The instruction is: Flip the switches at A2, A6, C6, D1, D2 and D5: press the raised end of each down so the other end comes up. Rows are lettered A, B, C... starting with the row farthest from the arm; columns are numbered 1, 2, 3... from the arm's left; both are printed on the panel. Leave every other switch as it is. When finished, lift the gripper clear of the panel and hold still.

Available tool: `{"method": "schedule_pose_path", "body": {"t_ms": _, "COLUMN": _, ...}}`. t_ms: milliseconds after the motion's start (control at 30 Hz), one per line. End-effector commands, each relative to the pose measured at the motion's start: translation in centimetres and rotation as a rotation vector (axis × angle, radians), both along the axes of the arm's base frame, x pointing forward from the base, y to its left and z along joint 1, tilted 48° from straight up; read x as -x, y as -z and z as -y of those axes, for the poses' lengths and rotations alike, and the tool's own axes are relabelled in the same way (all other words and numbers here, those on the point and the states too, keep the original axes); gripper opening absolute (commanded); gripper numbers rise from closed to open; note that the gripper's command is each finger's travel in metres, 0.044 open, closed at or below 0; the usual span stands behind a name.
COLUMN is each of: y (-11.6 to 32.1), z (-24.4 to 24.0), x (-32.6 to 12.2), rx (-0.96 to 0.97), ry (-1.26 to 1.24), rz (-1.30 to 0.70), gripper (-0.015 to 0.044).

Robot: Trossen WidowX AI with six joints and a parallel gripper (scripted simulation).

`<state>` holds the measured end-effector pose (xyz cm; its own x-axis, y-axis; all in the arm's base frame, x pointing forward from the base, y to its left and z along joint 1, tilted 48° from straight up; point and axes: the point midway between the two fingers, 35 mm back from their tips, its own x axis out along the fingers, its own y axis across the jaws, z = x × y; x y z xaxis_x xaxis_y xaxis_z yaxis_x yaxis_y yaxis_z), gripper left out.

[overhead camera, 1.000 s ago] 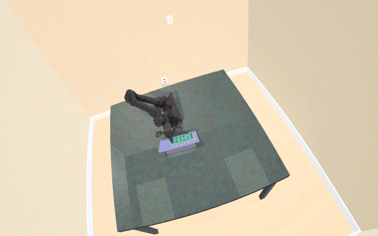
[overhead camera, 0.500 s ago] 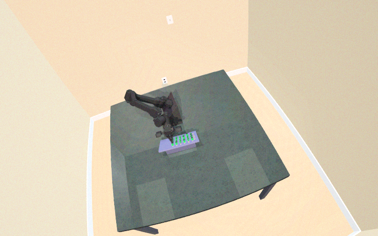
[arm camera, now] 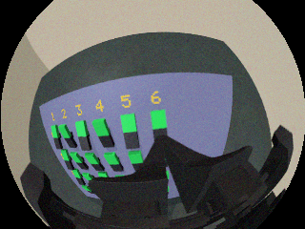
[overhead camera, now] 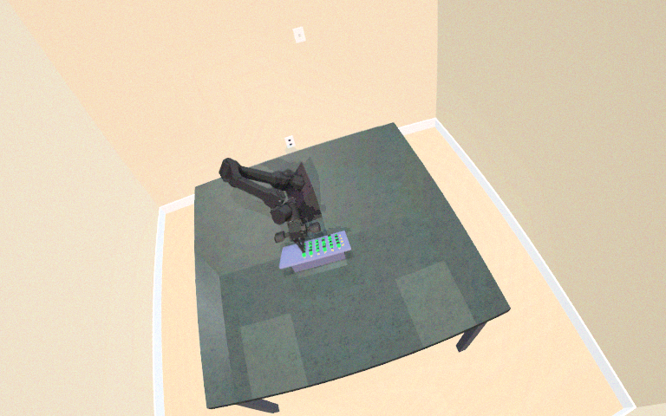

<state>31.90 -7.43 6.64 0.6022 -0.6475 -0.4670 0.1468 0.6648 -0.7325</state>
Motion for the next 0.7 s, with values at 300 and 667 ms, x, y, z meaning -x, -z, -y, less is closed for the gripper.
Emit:
{"method": "schedule_pose_path", "body": {"t_ms": 300, "y": 0.07, "z": 0.09, "x": -0.16, "rx": 0.001, "ry": -0.005, "rz": -0.002, "gripper": 0.0}}
{"method": "schedule_pose_path", "body": {"t_ms": 667, "y": 0.14, "z": 0.19, "x": -0.25, "rx": 0.002, "ry": -0.005, "rz": -0.002, "gripper": 0.0}}
